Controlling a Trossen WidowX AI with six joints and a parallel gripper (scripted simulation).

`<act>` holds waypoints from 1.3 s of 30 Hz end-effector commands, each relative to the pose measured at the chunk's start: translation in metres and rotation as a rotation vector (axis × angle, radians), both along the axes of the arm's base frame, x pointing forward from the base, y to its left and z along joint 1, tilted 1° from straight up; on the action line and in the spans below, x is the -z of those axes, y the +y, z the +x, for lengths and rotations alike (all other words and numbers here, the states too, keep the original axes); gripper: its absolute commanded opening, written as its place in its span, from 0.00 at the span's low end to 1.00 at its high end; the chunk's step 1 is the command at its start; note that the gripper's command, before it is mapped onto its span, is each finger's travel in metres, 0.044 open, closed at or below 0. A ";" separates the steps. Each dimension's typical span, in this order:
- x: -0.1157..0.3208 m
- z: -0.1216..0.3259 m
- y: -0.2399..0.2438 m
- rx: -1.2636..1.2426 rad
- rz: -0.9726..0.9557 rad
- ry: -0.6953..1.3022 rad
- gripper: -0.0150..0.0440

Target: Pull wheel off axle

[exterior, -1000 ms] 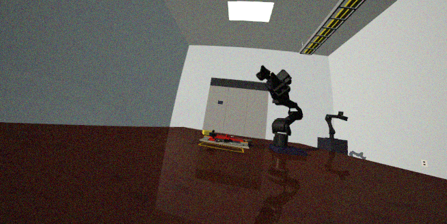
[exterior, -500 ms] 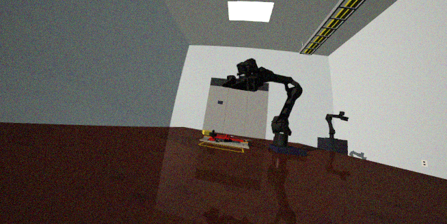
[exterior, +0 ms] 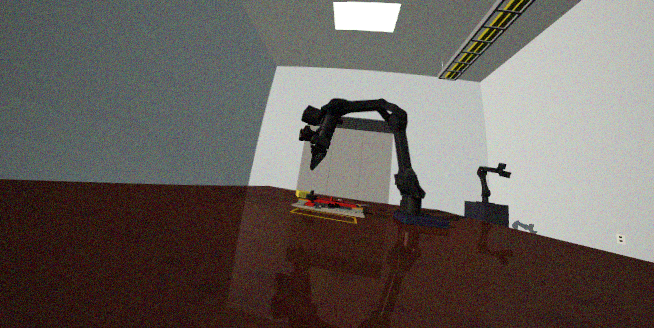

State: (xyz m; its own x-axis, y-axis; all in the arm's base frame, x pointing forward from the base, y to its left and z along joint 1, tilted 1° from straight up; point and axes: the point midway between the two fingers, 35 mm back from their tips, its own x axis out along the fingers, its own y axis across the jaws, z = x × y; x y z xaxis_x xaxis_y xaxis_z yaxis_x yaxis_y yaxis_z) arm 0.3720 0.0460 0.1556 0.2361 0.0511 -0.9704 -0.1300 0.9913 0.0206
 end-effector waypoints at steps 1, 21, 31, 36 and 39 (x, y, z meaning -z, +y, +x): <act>0.020 0.003 -0.030 0.155 -0.029 0.178 0.76; 0.055 -0.002 -0.027 0.178 -0.033 0.209 0.76; 0.098 -0.002 -0.026 0.178 -0.033 0.209 0.76; 0.095 -0.004 -0.026 0.171 -0.032 0.220 0.57; 0.095 -0.004 -0.026 0.171 -0.032 0.220 0.54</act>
State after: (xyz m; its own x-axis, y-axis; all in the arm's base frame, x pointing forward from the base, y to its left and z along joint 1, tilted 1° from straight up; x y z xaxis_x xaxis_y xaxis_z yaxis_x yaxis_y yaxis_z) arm 0.3687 0.0203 0.0599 0.0226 -0.0036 -0.9997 0.0433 0.9991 -0.0026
